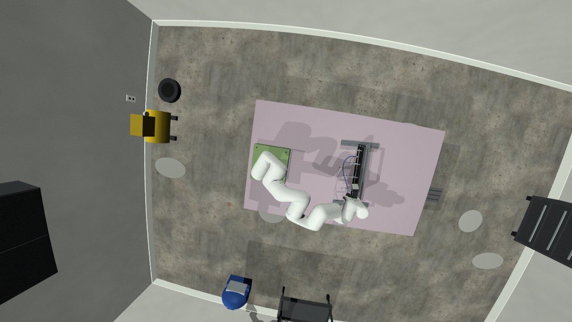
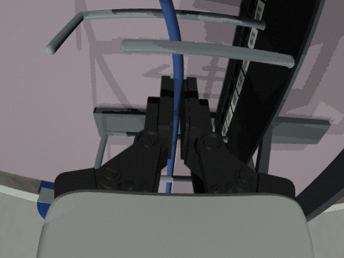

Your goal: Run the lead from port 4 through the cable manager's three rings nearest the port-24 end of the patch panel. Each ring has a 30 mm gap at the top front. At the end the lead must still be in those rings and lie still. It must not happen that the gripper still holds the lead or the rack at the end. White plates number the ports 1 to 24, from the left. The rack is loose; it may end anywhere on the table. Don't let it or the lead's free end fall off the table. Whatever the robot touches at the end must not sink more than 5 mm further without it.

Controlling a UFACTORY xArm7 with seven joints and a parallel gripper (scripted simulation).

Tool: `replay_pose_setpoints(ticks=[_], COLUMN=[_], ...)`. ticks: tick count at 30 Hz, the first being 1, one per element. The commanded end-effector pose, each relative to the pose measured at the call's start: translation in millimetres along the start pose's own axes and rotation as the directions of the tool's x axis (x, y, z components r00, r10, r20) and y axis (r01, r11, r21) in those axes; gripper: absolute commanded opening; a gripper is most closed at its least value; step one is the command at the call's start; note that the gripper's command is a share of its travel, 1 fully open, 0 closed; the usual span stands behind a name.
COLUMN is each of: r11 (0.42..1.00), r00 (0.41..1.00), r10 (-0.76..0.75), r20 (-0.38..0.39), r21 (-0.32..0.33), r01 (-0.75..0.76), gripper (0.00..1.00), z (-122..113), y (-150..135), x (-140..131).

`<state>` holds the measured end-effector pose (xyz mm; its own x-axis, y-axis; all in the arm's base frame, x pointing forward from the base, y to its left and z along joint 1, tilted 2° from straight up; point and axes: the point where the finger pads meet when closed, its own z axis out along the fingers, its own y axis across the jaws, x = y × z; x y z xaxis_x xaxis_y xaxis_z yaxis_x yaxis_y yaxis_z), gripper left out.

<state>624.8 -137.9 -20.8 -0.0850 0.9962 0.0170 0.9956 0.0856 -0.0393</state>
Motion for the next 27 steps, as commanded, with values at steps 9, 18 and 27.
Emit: replay_pose_setpoints(ticks=[9,18,27], r11=[1.000,1.000,1.000], r00=[1.000,1.000,1.000], r10=[0.000,0.000,0.000], r20=[0.002,0.002,0.002], r21=[-0.006,-0.006,-0.006], r01=[0.000,0.000,0.000], gripper=[0.33,0.33,0.33], z=[-2.8,-2.8,-2.8], y=[1.8,1.8,1.8], x=[-0.5,-0.5,-0.5])
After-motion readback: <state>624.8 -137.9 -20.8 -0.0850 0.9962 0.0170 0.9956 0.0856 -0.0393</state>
